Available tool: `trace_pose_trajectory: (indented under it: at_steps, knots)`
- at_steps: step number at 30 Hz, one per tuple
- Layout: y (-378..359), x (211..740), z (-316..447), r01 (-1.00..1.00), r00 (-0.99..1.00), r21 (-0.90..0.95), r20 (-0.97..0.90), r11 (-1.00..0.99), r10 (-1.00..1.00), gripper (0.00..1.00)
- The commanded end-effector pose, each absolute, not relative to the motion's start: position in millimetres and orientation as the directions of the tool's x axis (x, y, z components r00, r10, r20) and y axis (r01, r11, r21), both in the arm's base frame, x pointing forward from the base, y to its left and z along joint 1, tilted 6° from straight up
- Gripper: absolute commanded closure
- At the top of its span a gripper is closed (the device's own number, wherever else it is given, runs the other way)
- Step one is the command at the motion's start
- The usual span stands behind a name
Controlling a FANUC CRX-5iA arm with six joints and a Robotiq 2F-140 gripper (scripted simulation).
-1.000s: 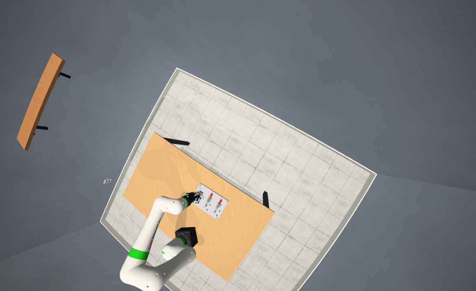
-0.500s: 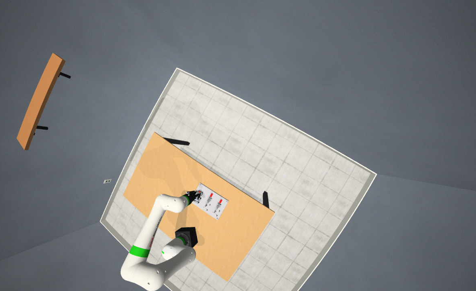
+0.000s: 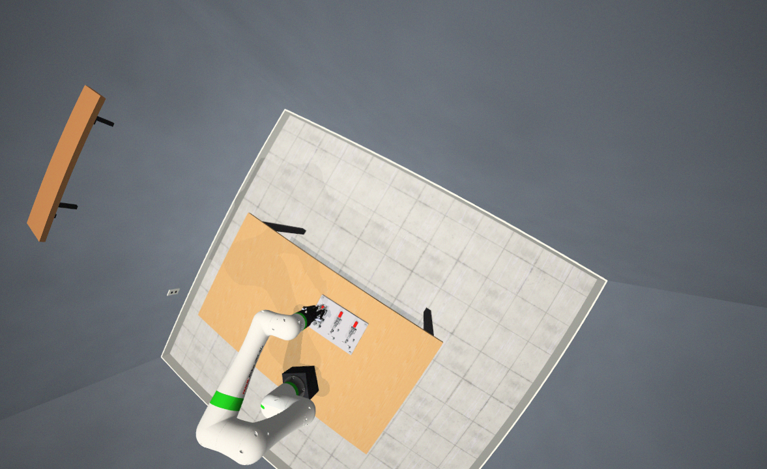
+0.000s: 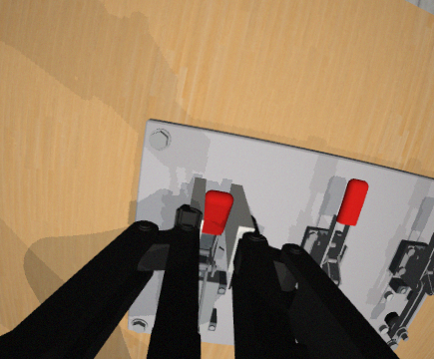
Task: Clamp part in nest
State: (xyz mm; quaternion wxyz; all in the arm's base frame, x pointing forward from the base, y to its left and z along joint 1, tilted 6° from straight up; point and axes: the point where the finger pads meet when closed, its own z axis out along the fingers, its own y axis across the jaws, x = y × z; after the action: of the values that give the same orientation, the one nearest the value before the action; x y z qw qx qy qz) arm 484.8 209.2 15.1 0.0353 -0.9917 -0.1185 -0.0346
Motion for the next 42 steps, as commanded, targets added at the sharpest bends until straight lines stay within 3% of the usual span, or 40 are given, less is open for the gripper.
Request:
trace_pose_trajectory:
  at_steps: [1, 42]
  knots:
    - [210, 487, 12, 0.237, 0.97, -0.062, 0.077, -0.969, 0.232, 1.0]
    - [213, 495, -1, 0.237, 0.97, -0.062, 0.077, -0.969, 0.232, 1.0]
